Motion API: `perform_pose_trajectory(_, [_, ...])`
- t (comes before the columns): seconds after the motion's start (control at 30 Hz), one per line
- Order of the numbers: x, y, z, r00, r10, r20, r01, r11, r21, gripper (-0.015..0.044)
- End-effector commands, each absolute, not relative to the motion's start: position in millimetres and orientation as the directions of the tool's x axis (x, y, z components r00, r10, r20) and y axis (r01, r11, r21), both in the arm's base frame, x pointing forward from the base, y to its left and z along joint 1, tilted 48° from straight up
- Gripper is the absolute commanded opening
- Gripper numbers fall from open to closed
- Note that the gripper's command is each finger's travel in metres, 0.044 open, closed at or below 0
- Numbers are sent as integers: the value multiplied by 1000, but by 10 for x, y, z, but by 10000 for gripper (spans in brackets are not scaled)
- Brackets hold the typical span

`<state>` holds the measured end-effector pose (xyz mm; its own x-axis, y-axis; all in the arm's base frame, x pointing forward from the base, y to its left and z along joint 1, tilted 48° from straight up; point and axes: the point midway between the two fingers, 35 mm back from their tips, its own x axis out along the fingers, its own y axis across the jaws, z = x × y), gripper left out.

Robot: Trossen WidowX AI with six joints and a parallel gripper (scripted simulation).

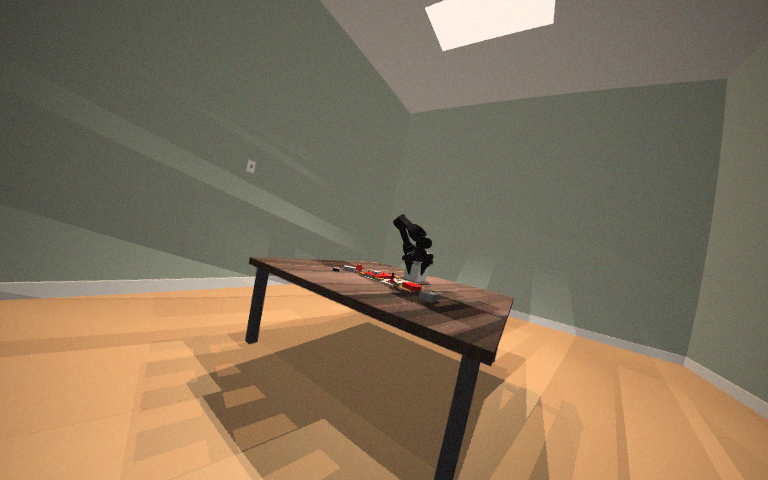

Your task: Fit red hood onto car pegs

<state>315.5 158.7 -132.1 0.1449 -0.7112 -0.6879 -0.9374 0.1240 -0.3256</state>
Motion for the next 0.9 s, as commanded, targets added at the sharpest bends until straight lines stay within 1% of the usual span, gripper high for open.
perform_pose_trajectory(0.0, [3160,1539,-1304,145,-719,-680,-934,127,-334,440])
perform_pose_trajectory(0.87, [3204,1367,-1468,145,-719,-680,-934,127,-334,440])
